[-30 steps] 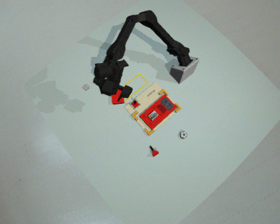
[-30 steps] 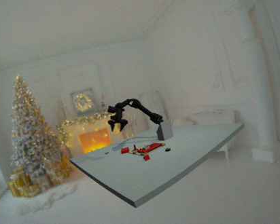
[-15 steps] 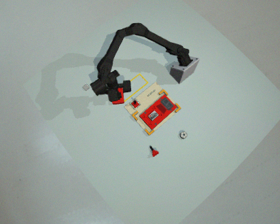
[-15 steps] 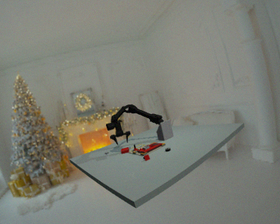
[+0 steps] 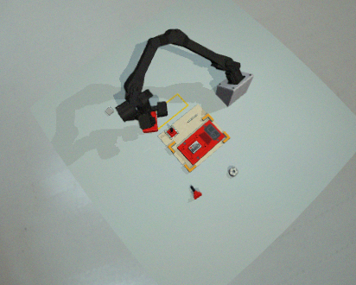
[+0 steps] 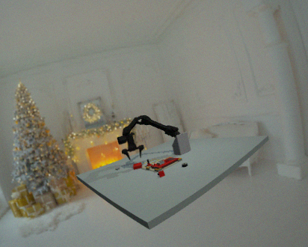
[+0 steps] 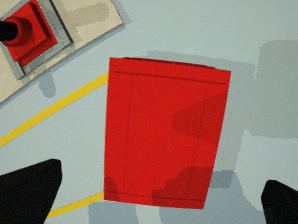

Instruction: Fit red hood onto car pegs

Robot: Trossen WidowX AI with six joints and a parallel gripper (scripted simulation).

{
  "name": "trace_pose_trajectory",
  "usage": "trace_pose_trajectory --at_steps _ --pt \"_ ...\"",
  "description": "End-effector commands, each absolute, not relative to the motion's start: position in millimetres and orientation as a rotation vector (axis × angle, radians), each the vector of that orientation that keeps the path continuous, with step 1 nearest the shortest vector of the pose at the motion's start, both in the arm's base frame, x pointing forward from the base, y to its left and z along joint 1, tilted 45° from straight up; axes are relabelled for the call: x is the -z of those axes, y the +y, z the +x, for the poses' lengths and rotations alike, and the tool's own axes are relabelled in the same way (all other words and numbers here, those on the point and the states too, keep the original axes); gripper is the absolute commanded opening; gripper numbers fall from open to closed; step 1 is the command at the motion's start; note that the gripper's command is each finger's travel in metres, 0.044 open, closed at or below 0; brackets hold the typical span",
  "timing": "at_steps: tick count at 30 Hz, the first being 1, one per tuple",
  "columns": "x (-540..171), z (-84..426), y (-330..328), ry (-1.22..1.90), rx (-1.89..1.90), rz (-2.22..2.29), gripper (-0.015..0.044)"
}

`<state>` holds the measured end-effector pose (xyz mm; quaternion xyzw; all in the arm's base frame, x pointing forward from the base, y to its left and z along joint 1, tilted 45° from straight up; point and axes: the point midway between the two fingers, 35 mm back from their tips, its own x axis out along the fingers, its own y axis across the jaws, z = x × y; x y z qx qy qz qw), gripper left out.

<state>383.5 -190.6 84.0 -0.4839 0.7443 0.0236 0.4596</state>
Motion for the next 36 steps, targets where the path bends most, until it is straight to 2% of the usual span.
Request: trace_pose_trajectory --at_steps 1,36 --pt "-82 382 -194 1.837 -0.056 -1.196 0.0440" --pt "-66 379 -211 1.838 -0.056 -1.197 0.0440"
